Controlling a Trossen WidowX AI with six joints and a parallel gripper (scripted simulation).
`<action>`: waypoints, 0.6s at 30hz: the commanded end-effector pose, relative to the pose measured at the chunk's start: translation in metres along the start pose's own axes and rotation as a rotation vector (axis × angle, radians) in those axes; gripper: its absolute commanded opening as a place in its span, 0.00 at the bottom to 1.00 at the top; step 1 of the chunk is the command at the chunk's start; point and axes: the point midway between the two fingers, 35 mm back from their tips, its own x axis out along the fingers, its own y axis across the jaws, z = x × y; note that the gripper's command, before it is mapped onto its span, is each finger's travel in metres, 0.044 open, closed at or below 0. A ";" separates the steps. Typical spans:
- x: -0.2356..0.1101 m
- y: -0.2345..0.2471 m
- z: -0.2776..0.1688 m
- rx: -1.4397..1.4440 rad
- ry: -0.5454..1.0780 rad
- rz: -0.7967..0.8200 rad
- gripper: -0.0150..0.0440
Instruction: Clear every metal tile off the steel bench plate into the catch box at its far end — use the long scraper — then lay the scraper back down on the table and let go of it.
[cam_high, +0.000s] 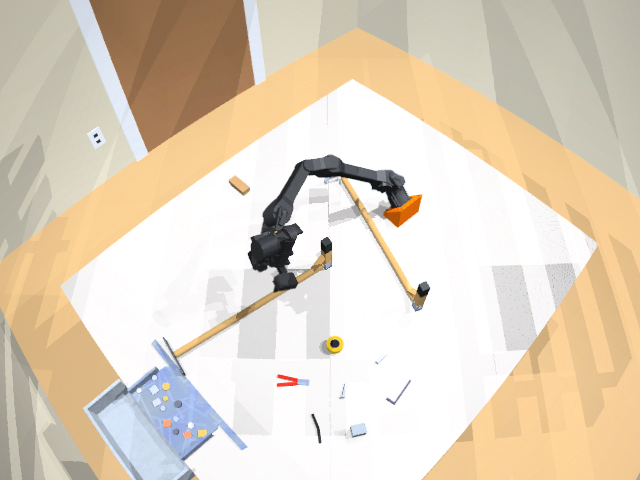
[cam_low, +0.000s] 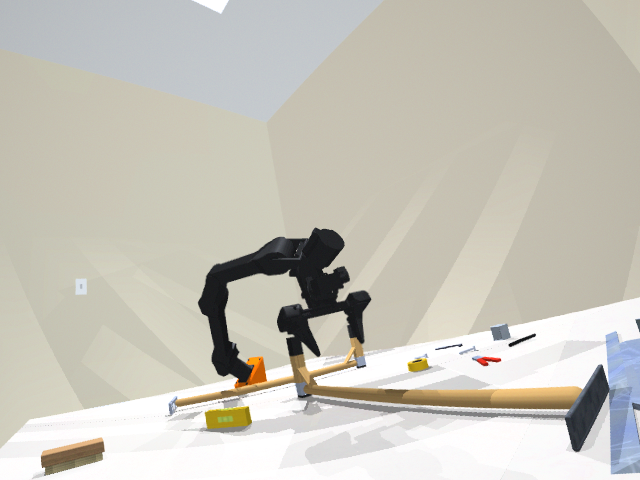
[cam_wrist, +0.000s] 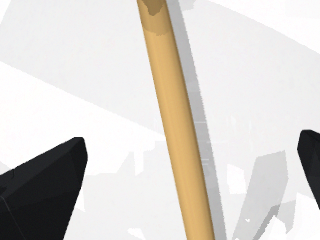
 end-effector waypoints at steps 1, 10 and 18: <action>0.025 -0.004 -0.004 0.027 0.053 -0.009 1.00; 0.059 -0.011 -0.013 0.062 0.126 -0.026 1.00; 0.037 -0.007 -0.016 0.046 0.103 -0.020 1.00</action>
